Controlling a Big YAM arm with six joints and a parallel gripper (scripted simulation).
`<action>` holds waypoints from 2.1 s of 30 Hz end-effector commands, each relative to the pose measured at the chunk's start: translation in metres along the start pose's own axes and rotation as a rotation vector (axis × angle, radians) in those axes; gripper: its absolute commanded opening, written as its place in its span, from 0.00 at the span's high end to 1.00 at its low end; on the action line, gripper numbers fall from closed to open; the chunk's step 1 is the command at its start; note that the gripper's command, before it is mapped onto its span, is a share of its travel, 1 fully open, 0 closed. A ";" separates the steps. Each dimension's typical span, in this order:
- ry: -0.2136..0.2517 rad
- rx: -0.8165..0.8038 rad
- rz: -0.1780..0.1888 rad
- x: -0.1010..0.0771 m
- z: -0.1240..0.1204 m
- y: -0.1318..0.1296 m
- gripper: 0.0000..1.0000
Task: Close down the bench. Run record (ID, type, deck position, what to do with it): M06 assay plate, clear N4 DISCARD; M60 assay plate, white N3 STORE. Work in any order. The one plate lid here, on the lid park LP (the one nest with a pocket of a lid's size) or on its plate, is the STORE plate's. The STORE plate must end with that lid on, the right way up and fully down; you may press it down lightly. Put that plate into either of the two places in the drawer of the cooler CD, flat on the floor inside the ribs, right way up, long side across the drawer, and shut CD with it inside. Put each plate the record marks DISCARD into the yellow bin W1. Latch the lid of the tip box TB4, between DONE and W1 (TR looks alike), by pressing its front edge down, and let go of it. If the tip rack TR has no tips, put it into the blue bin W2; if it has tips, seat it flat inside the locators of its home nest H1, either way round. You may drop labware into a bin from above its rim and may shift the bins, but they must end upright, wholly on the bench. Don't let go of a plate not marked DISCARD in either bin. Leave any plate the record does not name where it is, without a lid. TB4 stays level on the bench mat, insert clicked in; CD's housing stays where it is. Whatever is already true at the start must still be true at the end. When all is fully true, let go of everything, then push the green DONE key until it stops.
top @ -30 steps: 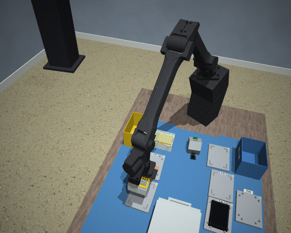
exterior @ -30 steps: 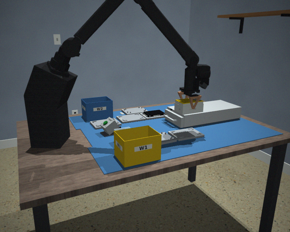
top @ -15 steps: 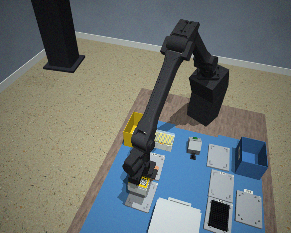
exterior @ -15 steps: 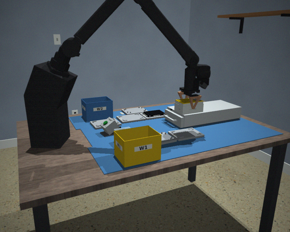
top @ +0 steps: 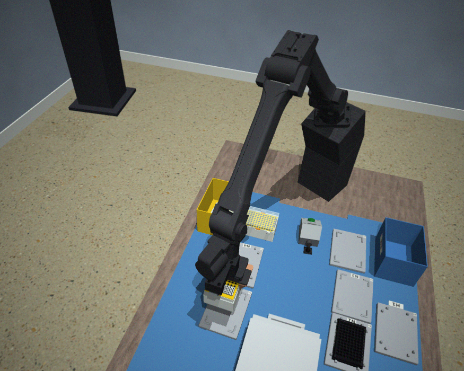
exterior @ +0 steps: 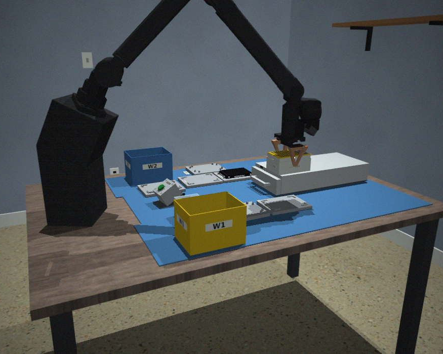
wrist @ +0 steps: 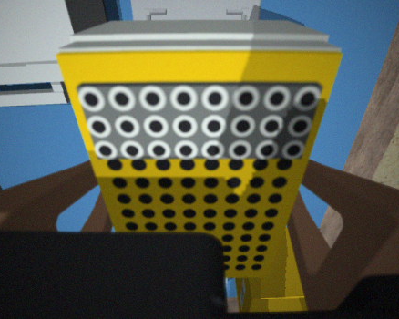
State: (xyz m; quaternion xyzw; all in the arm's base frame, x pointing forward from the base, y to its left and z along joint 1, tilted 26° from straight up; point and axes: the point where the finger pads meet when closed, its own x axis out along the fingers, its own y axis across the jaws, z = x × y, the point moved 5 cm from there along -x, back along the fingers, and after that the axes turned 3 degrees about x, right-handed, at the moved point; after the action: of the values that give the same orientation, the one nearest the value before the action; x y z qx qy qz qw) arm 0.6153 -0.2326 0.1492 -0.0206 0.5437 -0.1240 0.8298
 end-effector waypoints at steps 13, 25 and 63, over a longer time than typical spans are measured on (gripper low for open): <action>-0.051 -0.010 -0.007 -0.025 0.010 0.014 1.00; -0.050 -0.007 -0.004 -0.024 0.002 0.045 1.00; -0.047 -0.006 0.004 -0.022 -0.021 0.130 1.00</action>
State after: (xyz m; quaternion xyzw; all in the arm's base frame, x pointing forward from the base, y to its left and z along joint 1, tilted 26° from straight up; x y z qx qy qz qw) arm 0.6091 -0.1108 0.1146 -0.0300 0.5492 -0.1154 0.8271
